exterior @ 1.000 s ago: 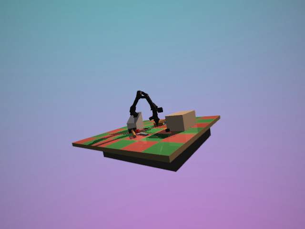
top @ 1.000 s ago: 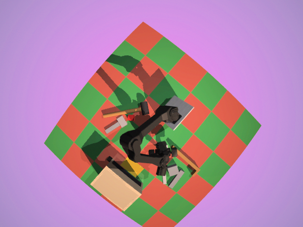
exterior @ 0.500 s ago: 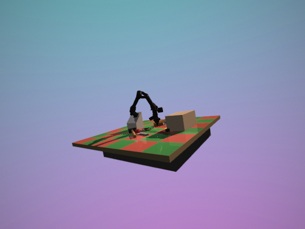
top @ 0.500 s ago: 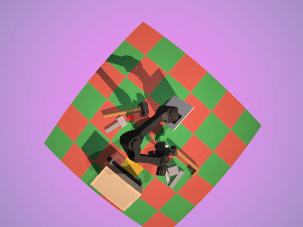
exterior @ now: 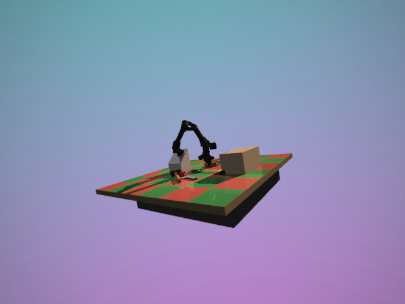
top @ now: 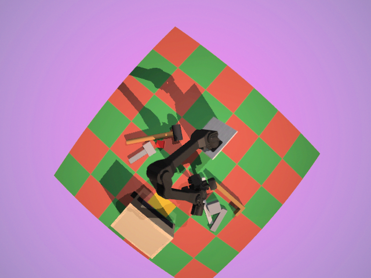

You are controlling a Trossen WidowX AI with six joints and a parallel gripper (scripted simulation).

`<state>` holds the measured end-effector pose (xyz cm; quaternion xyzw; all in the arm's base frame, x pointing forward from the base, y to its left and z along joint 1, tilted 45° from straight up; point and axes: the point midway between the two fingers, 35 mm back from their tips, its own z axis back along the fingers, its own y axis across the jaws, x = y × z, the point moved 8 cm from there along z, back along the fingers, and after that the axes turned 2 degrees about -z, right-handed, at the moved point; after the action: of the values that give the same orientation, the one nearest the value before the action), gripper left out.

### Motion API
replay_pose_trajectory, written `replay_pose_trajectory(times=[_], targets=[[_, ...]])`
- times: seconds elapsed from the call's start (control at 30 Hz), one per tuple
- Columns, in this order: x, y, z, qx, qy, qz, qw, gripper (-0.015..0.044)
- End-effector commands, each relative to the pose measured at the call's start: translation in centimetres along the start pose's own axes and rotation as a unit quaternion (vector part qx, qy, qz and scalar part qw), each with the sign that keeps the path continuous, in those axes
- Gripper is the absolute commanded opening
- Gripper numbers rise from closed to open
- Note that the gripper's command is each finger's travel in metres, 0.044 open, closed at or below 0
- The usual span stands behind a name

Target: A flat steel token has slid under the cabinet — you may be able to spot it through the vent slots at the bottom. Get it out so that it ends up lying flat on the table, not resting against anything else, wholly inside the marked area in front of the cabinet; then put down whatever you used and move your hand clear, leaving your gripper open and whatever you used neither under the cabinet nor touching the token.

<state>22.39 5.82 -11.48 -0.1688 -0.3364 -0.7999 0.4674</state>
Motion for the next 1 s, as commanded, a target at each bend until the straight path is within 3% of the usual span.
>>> replay_pose_trajectory(times=[0.0, 0.97], targets=[[-0.18, -0.09, 0.16, -0.001, 0.004, 0.027, 1.0, 0.0], [-0.78, -0.52, 0.17, -0.001, 0.002, -0.033, 0.999, 0.0]])
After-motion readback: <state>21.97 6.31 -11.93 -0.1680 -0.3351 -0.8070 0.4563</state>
